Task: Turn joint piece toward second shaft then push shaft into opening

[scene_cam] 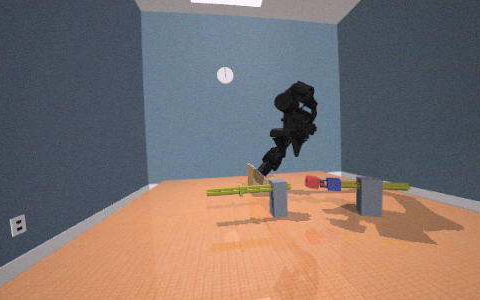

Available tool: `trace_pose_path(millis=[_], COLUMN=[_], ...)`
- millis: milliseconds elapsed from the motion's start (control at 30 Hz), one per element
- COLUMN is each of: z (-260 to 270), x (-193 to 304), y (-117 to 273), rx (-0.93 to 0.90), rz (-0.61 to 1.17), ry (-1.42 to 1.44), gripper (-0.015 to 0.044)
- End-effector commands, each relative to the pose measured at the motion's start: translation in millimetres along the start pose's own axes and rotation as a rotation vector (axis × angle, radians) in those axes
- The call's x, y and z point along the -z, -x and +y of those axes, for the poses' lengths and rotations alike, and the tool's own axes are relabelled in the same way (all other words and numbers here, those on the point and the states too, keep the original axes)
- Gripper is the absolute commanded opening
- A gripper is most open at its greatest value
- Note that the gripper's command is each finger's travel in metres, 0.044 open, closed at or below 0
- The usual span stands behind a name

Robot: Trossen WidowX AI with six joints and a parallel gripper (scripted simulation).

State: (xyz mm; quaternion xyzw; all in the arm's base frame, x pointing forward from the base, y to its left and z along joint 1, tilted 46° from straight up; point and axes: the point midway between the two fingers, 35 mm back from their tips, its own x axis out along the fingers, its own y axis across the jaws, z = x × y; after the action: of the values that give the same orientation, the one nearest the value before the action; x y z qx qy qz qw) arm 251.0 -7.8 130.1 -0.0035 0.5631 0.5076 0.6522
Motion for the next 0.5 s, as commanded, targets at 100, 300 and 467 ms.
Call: trace_pose_path(millis=[100,300,467], z=[-0.5,-0.3,-0.1], x=[1.5,1.2,1.0], y=[-3.0,-4.8,-6.3], rx=[0.002,0.010,0.018], rz=[0.014,0.021,0.026], ry=[-0.184,-0.351,-0.490], gripper=[0.0440,0.0440,0.0440])
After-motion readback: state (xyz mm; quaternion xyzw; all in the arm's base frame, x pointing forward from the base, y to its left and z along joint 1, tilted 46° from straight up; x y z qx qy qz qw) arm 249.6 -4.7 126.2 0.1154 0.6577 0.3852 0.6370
